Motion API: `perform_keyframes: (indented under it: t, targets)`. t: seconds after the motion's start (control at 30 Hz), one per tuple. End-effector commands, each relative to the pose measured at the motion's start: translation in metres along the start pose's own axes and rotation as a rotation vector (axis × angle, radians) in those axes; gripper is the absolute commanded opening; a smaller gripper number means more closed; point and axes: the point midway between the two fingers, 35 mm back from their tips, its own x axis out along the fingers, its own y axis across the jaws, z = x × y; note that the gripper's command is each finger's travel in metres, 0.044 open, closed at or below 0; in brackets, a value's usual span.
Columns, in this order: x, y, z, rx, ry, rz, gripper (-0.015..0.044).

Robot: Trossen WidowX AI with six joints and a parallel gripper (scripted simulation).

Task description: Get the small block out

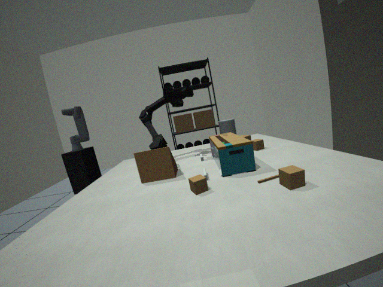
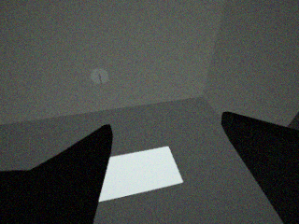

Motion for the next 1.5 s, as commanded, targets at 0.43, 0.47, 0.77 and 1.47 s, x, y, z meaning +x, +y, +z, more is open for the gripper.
perform_keyframes:
  t: [0.43, 0.47, 0.77, 1.47]
  targets:
    - [0.047, -0.095, 0.174, 0.027, -0.879, 0.002, 0.0400]
    - [0.047, -0.099, 0.188, 0.043, -0.960, 0.018, 0.0400]
    - [0.038, -0.126, 0.264, 0.211, -1.482, 0.173, 0.0400]
    - [0.035, -0.129, 0.283, 0.211, -1.481, 0.172, 0.0400]
